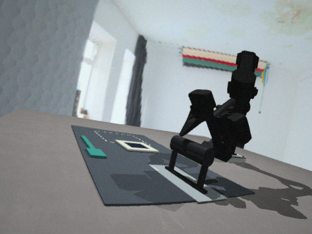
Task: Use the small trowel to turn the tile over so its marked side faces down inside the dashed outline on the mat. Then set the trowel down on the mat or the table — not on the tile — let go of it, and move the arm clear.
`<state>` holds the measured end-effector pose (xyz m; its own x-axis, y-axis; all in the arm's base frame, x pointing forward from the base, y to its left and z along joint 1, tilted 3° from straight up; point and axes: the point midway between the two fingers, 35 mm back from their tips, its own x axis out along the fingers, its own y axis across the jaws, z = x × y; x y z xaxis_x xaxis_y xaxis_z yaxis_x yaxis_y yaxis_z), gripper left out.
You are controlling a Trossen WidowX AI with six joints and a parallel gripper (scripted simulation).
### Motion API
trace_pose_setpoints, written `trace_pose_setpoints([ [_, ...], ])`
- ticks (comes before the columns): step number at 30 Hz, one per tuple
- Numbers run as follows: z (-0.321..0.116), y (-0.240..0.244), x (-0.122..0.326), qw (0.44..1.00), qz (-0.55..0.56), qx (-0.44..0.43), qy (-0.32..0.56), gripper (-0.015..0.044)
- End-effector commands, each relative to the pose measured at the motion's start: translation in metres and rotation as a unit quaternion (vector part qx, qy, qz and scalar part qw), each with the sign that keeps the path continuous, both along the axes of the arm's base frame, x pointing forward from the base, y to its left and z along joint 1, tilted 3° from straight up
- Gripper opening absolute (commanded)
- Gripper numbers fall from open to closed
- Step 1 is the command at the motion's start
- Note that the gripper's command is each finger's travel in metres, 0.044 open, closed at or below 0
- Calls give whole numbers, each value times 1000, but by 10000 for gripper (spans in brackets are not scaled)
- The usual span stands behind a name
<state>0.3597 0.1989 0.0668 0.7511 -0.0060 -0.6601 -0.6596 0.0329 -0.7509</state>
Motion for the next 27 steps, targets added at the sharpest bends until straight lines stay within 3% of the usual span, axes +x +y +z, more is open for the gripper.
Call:
trace_pose_setpoints([
  [1,-4,0,7,1000,1,1,0,300],
  [19,-22,-1,26,1000,1,1,-2,300],
  [25,-22,-1,26,1000,1,1,-2,142],
  [27,-22,-1,26,1000,1,1,-2,129],
])
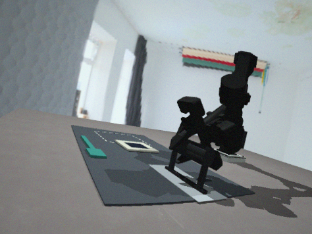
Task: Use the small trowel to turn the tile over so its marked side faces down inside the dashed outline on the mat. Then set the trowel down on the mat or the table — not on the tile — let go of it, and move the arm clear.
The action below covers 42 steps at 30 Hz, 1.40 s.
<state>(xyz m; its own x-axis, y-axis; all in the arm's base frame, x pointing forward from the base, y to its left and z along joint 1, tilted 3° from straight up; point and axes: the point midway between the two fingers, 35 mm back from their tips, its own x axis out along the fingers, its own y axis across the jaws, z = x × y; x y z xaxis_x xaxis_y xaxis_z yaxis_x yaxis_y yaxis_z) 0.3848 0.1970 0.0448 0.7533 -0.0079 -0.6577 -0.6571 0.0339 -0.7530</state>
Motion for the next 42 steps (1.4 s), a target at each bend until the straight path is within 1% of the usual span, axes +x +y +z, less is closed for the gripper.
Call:
trace_pose_setpoints([
  [1,0,1,1,1000,2,1,0,122],
  [19,0,1,1,1000,2,1,0,3],
  [22,8,1,2,1000,2,1,0,0],
  [32,59,-1,2,1000,0,0,0,0],
  [39,60,-2,2,1000,1,0,0,0],
  [42,59,-12,2,1000,3,4,3,0],
])
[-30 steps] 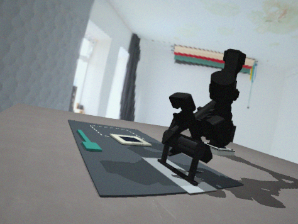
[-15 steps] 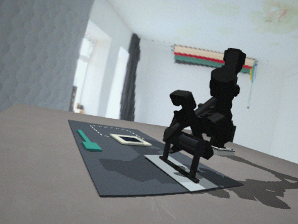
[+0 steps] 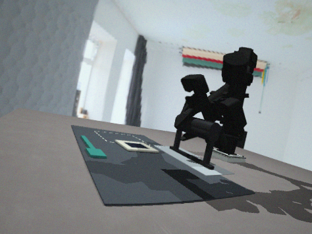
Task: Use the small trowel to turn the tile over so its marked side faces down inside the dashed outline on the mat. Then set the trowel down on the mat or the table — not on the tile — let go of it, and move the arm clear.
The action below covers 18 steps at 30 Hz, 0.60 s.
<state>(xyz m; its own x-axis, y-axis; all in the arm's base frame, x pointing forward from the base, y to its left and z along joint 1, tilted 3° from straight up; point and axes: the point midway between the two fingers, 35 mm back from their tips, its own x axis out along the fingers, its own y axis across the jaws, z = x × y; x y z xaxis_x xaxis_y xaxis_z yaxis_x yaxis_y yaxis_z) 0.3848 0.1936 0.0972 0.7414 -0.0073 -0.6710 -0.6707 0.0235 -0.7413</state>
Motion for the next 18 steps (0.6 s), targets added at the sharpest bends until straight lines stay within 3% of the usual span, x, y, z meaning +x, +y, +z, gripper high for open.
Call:
trace_pose_setpoints([
  [1,6,-12,3,1000,0,9,-5,0],
  [18,-2,-79,-3,999,19,36,0,0],
])
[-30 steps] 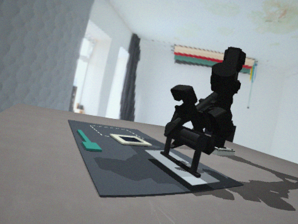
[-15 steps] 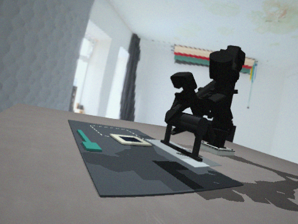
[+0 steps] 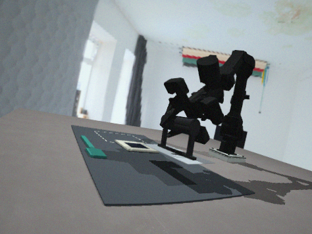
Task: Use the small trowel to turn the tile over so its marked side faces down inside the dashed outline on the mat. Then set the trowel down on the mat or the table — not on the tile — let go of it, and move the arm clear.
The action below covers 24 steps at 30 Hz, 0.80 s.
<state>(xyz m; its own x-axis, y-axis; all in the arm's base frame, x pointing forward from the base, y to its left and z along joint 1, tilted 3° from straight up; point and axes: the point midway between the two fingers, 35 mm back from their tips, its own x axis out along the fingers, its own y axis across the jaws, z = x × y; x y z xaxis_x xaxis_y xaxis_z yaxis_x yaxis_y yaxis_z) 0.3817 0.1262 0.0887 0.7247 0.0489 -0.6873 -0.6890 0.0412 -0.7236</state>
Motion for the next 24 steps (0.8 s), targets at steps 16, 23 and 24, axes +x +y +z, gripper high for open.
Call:
trace_pose_setpoints([
  [16,2,-47,-11,999,18,25,-20,0],
  [23,-2,-46,-11,999,18,25,-20,0],
  [24,-4,-46,-10,999,17,26,-20,0],
])
